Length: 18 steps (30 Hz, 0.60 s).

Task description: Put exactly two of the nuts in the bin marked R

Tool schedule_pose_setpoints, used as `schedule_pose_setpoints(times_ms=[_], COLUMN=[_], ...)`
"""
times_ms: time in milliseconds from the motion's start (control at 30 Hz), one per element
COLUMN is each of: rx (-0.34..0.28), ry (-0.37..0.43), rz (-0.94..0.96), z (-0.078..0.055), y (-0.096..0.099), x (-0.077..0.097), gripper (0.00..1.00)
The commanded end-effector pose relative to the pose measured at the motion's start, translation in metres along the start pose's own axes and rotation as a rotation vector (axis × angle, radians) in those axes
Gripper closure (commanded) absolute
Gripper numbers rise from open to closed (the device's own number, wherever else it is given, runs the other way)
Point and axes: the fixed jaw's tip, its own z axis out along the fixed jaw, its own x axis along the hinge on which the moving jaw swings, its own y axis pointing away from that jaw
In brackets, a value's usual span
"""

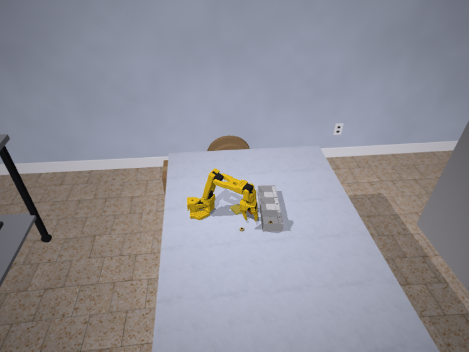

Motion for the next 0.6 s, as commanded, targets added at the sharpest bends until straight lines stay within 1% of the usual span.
schedule_pose_setpoints(times_ms=[0,133,200,567], rx=[0.080,0.065,0.065,0.038], ry=[0.034,0.034,0.034,0.030], rz=[-0.138,-0.252,-0.252,-0.474], z=[-0.012,-0.011,-0.011,-0.009], y=[0.001,0.007,0.007,0.019], x=[0.006,0.009,0.009,0.014], gripper=[0.78,0.78,0.78,0.78])
